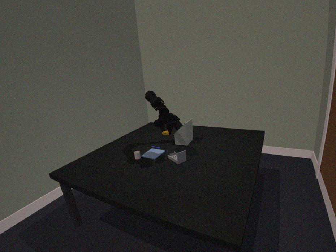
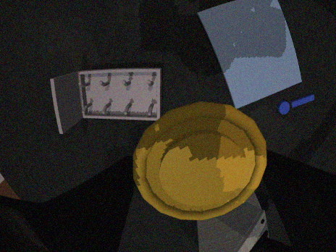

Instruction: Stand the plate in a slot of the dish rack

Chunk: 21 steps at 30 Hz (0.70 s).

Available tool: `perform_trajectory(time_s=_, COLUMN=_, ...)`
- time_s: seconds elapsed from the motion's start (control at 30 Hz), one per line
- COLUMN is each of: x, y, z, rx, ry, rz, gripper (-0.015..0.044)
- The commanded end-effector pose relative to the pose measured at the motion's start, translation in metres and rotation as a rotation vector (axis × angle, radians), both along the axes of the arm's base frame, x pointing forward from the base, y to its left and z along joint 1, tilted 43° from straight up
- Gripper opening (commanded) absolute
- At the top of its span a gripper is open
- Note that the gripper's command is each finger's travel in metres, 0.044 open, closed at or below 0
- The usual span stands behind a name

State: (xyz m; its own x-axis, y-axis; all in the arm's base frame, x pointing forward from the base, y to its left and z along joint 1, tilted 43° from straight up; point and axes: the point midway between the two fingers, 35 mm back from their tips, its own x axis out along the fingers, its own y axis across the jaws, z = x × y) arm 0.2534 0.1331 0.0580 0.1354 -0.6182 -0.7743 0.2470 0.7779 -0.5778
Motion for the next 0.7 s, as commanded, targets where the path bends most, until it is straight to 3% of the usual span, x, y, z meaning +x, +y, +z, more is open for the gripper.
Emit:
perform_trajectory(time_s=0.0, x=-0.002, y=-0.008, z=-0.012, rx=0.035, ry=0.088, rz=0.021, gripper=0.0)
perform_trajectory(time_s=0.67, x=-0.004, y=-0.031, z=-0.061, rx=0.336, ry=0.421, rz=0.251, gripper=0.0)
